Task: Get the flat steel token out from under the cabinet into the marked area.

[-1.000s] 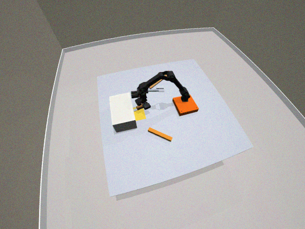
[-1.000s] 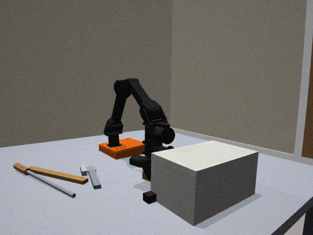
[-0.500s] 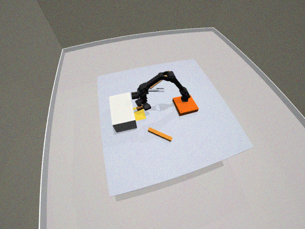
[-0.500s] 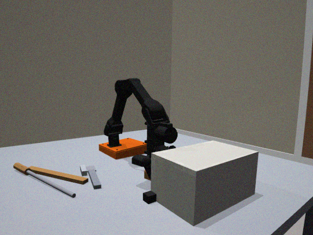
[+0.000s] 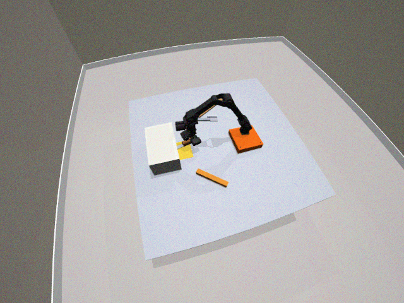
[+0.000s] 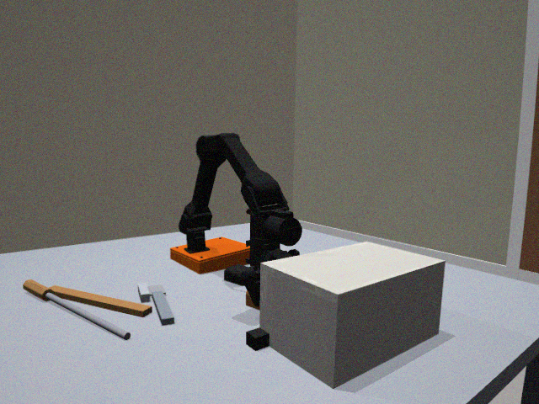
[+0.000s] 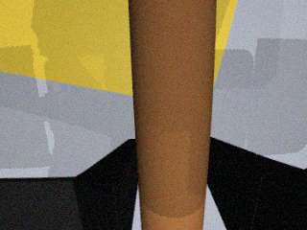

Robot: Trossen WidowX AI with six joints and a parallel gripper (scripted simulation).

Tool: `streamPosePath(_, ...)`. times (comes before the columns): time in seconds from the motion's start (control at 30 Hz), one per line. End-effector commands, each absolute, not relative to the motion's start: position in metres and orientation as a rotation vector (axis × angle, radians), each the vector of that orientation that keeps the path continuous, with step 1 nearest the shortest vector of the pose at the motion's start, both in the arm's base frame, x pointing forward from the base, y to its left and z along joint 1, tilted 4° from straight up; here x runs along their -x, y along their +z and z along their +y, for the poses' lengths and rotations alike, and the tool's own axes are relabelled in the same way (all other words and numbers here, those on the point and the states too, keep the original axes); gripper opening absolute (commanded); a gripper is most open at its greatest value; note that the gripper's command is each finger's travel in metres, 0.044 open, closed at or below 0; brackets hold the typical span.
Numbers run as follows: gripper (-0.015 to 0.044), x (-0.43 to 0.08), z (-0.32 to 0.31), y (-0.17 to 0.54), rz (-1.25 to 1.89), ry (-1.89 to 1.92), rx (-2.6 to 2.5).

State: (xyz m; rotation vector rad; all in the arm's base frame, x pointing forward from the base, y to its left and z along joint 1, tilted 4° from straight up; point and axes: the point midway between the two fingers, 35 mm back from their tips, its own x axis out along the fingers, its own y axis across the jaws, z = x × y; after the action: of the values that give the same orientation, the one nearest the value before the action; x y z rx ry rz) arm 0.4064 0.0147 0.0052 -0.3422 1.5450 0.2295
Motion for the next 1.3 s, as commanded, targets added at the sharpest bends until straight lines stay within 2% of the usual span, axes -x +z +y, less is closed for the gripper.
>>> streamPosePath(0.0, 0.0000, -0.401, 0.013, 0.004, 1.547, 0.236, 0.341)
streamPosePath(1.27, 0.0000, -0.367, -0.002, 0.004, 1.551, 0.236, 0.342)
